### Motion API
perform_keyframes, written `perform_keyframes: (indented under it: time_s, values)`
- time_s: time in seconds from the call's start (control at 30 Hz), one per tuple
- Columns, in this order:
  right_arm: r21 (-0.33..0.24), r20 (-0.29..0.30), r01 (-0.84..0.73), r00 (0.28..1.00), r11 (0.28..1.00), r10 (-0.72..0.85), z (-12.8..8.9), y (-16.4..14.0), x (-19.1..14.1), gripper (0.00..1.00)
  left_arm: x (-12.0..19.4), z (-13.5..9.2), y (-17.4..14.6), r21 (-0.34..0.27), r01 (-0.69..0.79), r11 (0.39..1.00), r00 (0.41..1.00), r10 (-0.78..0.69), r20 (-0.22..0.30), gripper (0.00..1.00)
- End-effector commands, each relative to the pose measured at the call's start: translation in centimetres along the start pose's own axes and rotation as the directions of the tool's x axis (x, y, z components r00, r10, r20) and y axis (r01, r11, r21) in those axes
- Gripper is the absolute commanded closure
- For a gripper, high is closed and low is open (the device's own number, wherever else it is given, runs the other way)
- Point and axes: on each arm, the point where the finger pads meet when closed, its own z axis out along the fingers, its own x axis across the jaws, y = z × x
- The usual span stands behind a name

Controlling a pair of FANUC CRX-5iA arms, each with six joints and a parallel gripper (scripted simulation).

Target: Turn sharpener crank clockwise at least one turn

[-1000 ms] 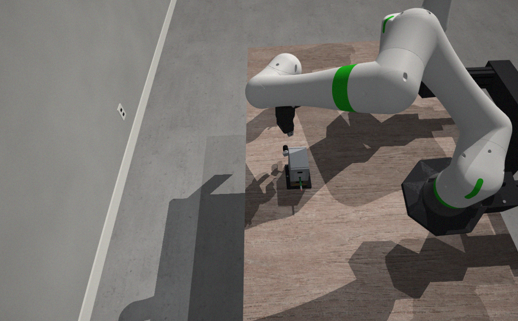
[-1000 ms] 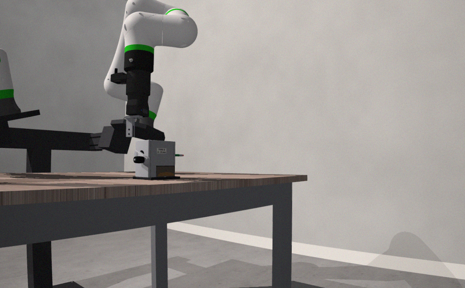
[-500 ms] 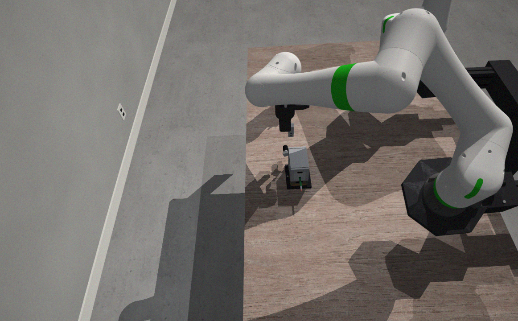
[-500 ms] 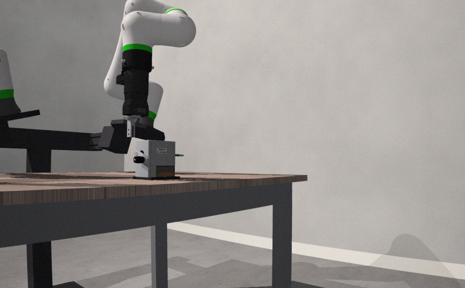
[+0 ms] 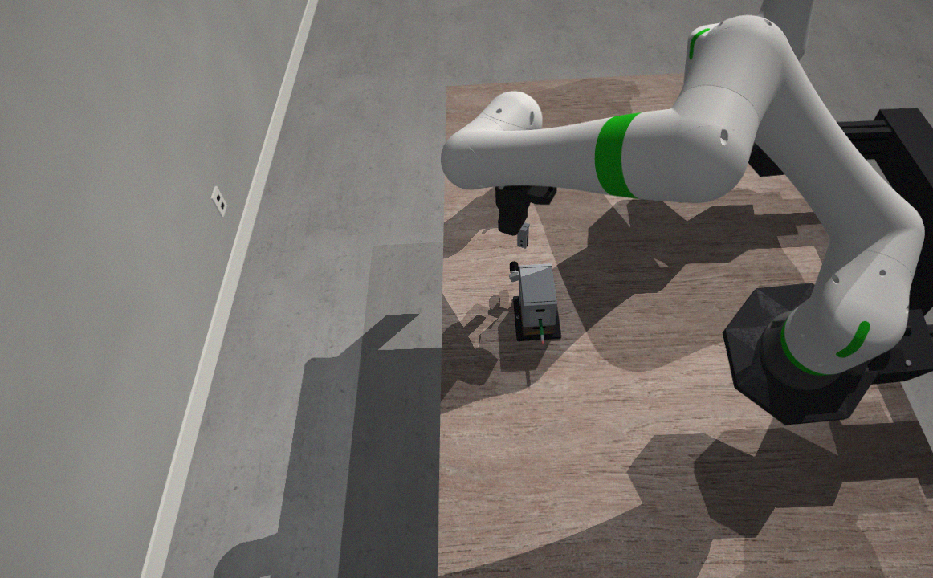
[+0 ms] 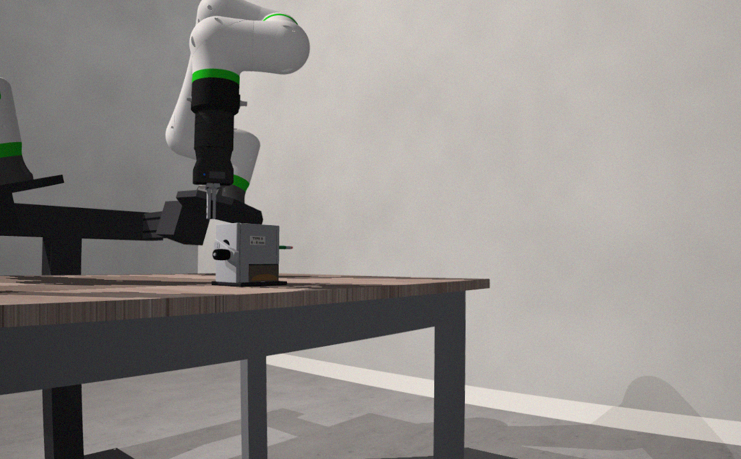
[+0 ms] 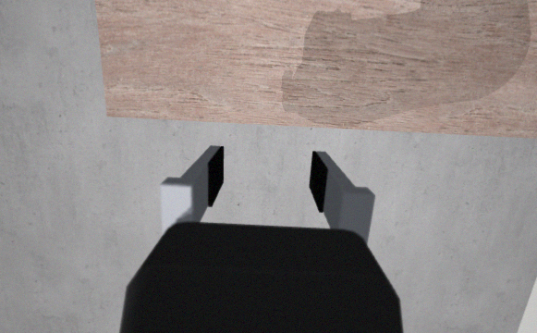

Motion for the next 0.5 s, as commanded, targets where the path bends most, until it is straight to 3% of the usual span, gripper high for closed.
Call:
perform_keyframes:
  time_s: [0.0,0.37,0.43,0.47]
  values:
    - [-0.003,0.0,0.0,1.0,1.0,0.0,-0.11,0.04,-0.02,0.0,0.13,-0.14,0.2,0.001,-0.166,0.986,0.986,0.166,0.009,1.0]
    - [-0.003,0.0,0.0,1.0,1.0,0.0,-0.11,0.04,-0.02,0.0,0.44,-0.13,0.74,-0.003,-0.493,0.87,0.87,0.493,0.009,1.0]
    - [-0.003,0.0,0.0,1.0,1.0,0.0,-0.11,0.04,-0.02,0.0,0.44,-0.13,0.74,-0.003,-0.493,0.87,0.87,0.493,0.009,1.0]
    - [-0.003,0.0,0.0,1.0,1.0,0.0,-0.11,0.04,-0.02,0.0,0.49,-0.13,0.89,-0.003,-0.558,0.83,0.83,0.558,0.008,1.0]
